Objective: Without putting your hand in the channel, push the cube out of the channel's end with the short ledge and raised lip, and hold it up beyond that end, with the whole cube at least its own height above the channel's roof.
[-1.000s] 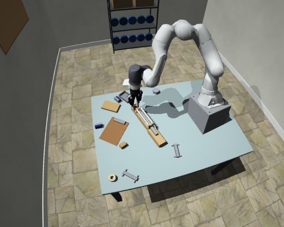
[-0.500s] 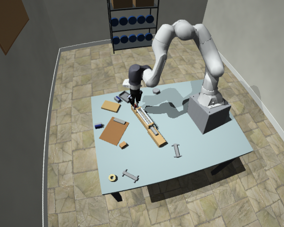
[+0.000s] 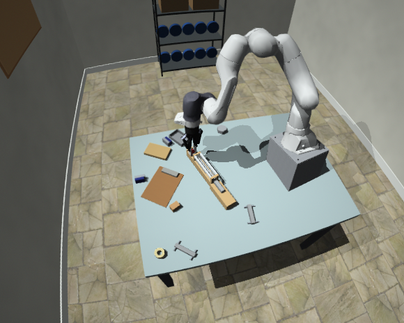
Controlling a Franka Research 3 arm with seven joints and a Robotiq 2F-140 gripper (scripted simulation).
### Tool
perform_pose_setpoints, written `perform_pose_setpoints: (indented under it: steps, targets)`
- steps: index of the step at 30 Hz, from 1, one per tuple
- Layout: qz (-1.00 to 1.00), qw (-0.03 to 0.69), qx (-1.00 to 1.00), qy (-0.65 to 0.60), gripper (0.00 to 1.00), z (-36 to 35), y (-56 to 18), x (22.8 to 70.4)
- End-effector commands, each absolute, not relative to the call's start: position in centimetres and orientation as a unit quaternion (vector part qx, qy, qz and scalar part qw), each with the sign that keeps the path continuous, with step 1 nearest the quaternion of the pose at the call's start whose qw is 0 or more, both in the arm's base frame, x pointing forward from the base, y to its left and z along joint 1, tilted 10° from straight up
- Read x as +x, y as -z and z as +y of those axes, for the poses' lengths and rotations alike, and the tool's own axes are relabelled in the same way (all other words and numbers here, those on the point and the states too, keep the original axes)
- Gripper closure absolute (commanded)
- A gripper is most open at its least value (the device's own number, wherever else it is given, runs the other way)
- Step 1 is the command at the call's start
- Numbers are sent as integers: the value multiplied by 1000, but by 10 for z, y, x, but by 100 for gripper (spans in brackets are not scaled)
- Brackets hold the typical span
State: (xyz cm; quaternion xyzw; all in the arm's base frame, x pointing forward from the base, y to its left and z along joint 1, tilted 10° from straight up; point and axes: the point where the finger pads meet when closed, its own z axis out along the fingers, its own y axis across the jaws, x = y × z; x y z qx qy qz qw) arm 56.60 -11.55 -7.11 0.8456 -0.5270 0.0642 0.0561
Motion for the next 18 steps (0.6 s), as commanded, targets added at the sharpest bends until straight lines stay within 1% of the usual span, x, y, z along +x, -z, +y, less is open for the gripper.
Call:
perform_pose_setpoints:
  steps: [1, 13, 18]
  targets:
    - [-529, 55, 844, -65, 100, -115, 71, 567]
    - [-529, 55, 844, -65, 100, -114, 64, 566]
    - [-529, 55, 844, -65, 100, -110, 36, 565]
